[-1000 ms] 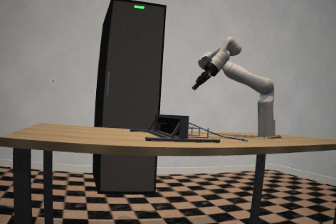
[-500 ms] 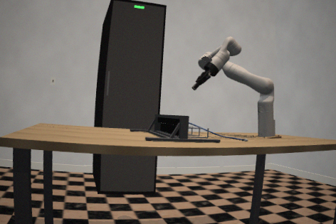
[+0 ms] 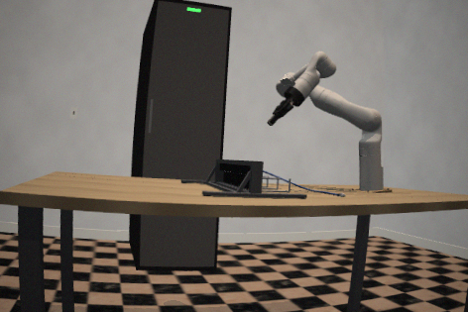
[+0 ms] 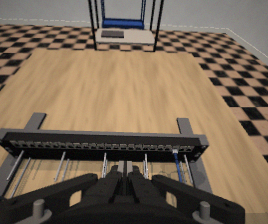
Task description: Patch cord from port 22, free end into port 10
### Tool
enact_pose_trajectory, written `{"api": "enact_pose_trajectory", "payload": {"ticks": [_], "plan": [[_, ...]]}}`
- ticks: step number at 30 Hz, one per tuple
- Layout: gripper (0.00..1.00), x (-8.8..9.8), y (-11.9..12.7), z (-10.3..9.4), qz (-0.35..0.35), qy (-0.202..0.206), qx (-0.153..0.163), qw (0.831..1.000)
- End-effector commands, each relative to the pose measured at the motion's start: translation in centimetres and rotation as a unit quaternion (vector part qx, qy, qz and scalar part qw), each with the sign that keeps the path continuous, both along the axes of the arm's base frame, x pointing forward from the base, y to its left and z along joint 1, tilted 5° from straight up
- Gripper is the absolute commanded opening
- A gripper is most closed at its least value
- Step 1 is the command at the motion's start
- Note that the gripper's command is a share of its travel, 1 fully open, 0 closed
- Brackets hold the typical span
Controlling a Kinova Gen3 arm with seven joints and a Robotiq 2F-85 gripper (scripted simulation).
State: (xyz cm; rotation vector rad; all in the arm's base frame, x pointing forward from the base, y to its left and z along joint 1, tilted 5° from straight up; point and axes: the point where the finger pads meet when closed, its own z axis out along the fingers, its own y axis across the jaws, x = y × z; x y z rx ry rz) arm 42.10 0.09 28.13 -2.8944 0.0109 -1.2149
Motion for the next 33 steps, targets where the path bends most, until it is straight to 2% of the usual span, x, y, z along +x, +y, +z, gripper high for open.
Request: {"api": "enact_pose_trajectory", "payload": {"ticks": [1,33], "plan": [[0.00,-0.03,0.01,-0.13,0.004,0.000,-0.003,1.000],[0.00,0.55,0.02,-0.72,0.004,0.000,-0.003,1.000]]}}
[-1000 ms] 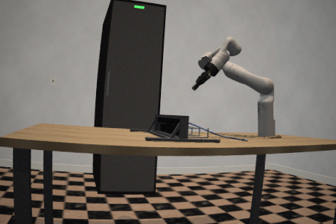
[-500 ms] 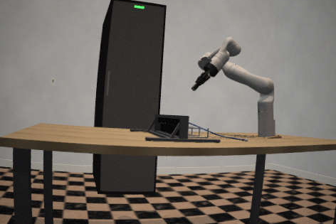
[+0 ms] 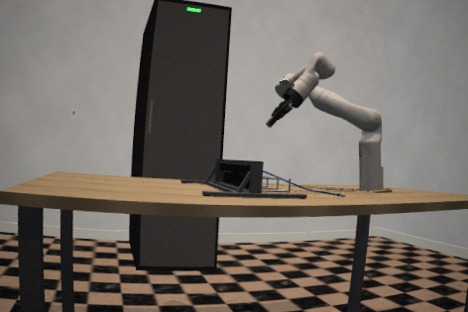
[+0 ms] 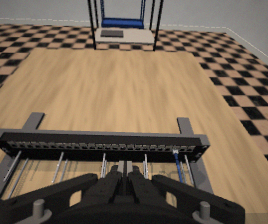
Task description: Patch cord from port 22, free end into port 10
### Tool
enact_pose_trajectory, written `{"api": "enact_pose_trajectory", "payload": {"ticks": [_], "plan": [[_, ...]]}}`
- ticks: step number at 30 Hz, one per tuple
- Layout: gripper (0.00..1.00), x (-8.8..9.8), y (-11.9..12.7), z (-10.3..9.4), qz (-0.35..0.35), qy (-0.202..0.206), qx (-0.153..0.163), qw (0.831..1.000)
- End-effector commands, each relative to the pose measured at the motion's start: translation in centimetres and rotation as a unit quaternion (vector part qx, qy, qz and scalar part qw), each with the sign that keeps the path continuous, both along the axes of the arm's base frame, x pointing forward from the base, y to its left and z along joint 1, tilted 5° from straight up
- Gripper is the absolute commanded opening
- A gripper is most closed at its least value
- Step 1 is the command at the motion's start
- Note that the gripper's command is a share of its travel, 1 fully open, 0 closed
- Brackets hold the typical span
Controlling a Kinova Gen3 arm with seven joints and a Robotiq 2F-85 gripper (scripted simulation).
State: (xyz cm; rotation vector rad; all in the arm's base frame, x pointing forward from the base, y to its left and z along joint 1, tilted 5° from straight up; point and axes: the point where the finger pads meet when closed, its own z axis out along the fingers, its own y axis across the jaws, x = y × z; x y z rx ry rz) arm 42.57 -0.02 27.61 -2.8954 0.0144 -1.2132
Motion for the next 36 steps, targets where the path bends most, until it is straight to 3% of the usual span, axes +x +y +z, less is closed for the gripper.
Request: {"api": "enact_pose_trajectory", "payload": {"ticks": [1,36], "plan": [[0.00,0.10,0.13,-0.22,0.006,-0.001,-0.004,1.000],[0.00,0.61,0.11,-0.86,0.006,0.001,-0.004,1.000]]}}
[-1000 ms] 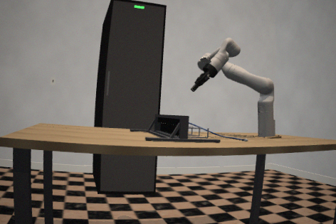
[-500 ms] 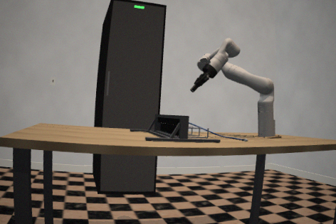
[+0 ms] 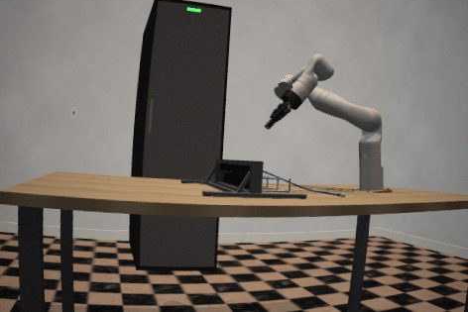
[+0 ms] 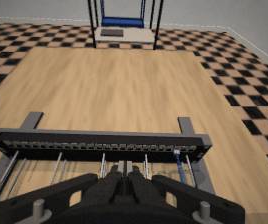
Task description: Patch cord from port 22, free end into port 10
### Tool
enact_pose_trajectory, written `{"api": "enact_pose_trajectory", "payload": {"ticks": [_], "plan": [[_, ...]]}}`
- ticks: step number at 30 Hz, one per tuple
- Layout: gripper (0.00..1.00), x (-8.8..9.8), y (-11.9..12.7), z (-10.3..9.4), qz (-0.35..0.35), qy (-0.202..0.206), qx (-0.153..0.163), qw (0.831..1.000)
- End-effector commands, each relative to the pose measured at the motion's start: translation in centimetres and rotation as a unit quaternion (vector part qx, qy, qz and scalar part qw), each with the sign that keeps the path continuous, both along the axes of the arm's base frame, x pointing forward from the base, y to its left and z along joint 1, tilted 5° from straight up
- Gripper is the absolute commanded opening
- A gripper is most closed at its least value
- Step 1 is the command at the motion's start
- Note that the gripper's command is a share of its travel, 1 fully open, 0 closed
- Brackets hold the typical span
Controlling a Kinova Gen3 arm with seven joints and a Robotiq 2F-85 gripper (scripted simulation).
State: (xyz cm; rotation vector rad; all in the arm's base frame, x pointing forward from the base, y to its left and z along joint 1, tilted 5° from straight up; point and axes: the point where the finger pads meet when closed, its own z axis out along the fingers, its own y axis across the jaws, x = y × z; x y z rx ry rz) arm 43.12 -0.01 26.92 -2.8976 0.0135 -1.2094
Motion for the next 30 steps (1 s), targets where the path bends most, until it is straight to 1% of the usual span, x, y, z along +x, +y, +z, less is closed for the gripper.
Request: {"api": "enact_pose_trajectory", "payload": {"ticks": [1,30], "plan": [[0.00,0.07,0.11,-0.19,0.005,-0.001,-0.004,1.000],[0.00,0.35,0.13,-0.59,0.005,0.000,-0.004,1.000]]}}
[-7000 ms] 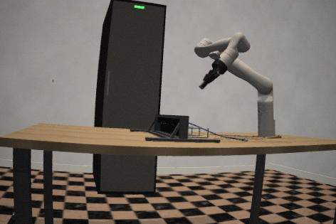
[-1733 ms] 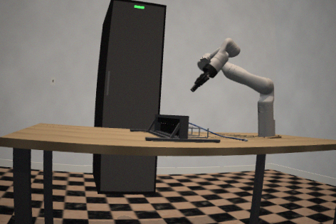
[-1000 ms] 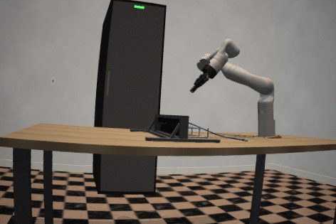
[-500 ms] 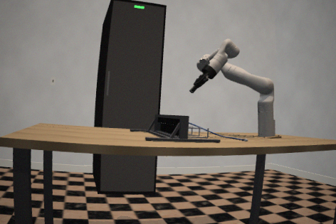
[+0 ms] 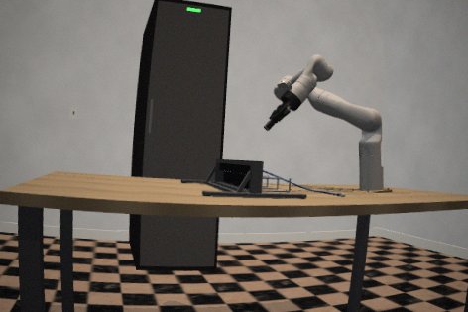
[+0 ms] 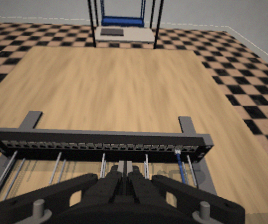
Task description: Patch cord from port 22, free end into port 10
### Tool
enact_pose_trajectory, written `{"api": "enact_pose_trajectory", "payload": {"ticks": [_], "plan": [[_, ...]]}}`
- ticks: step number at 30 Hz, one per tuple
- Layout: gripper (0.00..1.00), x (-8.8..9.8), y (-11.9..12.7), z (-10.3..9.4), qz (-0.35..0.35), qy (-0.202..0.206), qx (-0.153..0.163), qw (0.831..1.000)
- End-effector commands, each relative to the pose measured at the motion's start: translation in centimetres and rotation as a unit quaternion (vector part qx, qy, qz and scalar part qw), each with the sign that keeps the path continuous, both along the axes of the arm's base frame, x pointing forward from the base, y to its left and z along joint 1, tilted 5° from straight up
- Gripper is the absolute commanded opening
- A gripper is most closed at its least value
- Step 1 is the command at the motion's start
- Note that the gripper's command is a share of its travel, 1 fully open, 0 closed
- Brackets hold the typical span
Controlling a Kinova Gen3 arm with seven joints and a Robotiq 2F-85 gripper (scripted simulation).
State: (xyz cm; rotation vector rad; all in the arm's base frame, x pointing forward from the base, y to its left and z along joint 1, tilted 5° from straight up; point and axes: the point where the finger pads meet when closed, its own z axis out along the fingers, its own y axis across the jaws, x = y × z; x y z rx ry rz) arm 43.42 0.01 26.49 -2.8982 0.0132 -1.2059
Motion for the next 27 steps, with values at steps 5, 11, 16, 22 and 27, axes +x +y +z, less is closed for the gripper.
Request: {"api": "enact_pose_trajectory", "payload": {"ticks": [5,11,16,22,27], "plan": [[0.00,0.10,0.10,-0.22,0.005,-0.001,-0.004,1.000],[0.00,0.17,0.10,-0.26,0.005,-0.001,-0.003,1.000],[0.00,0.23,0.10,-0.28,0.005,-0.001,-0.003,1.000],[0.00,0.33,0.09,-0.30,0.005,-0.002,-0.003,1.000],[0.00,0.43,0.08,-0.40,0.005,-0.002,-0.004,1.000]]}}
